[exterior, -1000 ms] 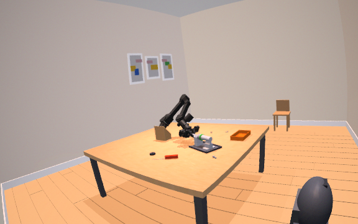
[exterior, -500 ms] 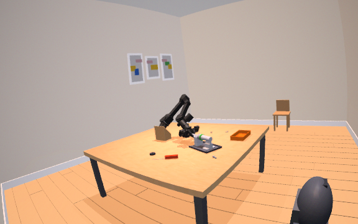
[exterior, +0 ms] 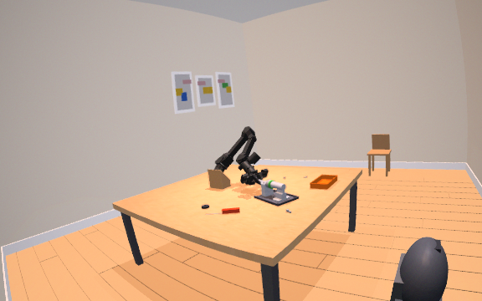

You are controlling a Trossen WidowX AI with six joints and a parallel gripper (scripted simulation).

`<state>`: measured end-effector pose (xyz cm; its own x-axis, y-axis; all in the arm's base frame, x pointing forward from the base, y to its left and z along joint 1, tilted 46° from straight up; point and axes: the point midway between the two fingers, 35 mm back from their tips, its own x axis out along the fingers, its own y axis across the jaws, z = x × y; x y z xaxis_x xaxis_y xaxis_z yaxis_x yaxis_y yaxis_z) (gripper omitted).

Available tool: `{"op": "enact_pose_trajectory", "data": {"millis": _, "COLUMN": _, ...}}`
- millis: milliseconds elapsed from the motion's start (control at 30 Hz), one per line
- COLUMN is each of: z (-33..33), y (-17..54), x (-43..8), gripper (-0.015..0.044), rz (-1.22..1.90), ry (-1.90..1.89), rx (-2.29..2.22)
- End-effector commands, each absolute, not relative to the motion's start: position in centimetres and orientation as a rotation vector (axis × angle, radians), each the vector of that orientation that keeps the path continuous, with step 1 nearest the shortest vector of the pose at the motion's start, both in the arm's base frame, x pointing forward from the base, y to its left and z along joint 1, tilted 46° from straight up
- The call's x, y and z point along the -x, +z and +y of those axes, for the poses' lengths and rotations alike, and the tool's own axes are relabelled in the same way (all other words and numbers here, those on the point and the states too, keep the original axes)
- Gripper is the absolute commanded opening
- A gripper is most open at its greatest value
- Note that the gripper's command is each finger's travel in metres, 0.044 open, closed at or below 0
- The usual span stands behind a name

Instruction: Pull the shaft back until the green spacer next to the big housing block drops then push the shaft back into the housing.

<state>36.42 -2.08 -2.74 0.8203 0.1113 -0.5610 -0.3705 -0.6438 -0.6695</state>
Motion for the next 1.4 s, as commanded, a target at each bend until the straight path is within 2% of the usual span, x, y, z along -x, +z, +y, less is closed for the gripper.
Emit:
{"op": "enact_pose_trajectory", "data": {"millis": 0, "z": -2.07, "y": -2.77, "x": -36.24, "gripper": 0.0, "rz": 0.194, "ry": 0.729, "rx": 2.152}}
{"op": "enact_pose_trajectory", "data": {"millis": 1367, "z": -1.95, "y": -2.68, "x": -35.86, "gripper": 0.0, "rz": 0.194, "ry": 0.729, "rx": 2.152}}
